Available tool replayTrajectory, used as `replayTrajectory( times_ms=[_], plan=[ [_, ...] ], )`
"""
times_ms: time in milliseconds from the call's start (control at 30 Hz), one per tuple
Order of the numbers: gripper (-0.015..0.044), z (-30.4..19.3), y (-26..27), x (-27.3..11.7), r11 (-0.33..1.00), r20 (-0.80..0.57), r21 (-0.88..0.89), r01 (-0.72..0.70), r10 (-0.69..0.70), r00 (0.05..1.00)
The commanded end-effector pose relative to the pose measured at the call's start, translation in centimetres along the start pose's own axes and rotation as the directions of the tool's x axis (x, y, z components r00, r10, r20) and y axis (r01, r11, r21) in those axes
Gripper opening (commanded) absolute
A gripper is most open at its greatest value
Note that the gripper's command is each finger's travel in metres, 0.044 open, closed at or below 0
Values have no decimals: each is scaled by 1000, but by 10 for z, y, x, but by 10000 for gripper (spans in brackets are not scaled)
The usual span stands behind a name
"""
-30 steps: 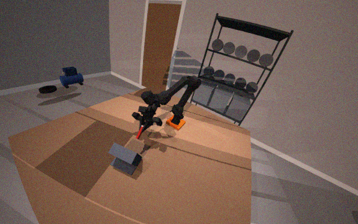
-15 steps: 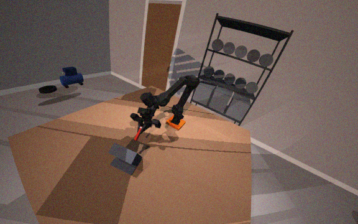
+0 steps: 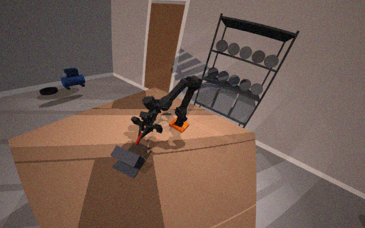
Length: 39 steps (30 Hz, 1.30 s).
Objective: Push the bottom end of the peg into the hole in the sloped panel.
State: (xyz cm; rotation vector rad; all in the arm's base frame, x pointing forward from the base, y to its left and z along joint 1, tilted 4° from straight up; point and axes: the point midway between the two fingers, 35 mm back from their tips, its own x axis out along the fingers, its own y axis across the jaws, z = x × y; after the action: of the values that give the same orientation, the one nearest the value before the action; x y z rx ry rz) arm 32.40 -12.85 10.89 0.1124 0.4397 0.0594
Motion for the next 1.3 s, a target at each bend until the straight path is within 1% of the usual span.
replayTrajectory(
  times_ms=[0,600,1267],
  plan=[
    [0,-2,-1,5,1000,2,-22,3,-3,1000],
    [0,-5,-2,17,997,28,-78,11,-8,1000],
    [0,-4,-1,38,997,31,-78,13,-10,999]
  ],
)
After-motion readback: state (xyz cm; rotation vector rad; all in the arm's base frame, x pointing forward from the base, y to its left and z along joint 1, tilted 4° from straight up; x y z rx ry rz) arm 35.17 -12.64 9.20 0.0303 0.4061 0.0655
